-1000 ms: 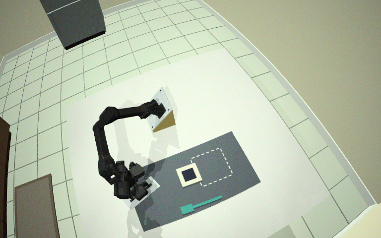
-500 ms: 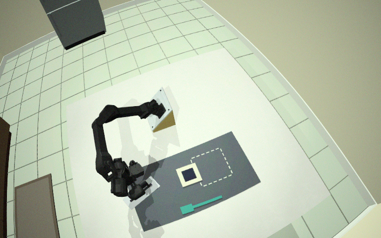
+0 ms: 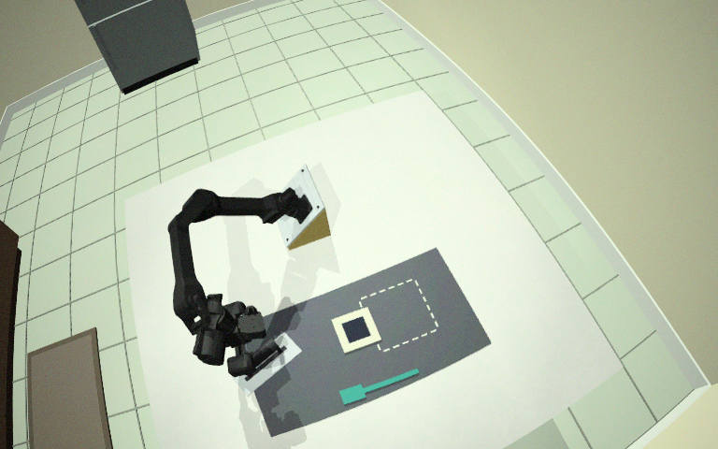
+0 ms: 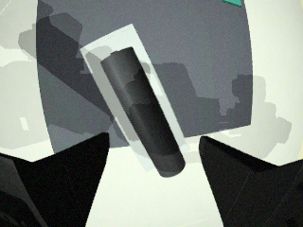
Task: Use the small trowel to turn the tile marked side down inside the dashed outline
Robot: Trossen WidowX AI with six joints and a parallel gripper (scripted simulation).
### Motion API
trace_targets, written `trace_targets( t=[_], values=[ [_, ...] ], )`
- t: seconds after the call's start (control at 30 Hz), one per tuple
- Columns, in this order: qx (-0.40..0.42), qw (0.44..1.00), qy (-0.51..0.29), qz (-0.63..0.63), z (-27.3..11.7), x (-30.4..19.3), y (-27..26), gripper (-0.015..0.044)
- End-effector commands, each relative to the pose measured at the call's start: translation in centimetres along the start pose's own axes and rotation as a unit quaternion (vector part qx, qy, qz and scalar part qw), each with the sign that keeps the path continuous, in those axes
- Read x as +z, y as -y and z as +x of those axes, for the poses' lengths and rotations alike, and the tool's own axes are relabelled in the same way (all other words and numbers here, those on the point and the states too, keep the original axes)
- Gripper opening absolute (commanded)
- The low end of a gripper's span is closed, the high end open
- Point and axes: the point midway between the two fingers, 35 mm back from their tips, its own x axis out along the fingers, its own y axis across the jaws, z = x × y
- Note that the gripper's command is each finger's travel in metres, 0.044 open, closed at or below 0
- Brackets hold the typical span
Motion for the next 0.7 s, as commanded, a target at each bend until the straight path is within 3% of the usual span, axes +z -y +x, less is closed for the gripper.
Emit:
trace_targets(
  t=[0.0, 0.67],
  values=[
    [-0.006, 0.999, 0.012, 0.052, 0.5, -0.1, -0.2, 0.03],
    [-0.036, 0.926, 0.084, 0.367, 1.8, -0.6, -1.3, 0.03]
  ],
)
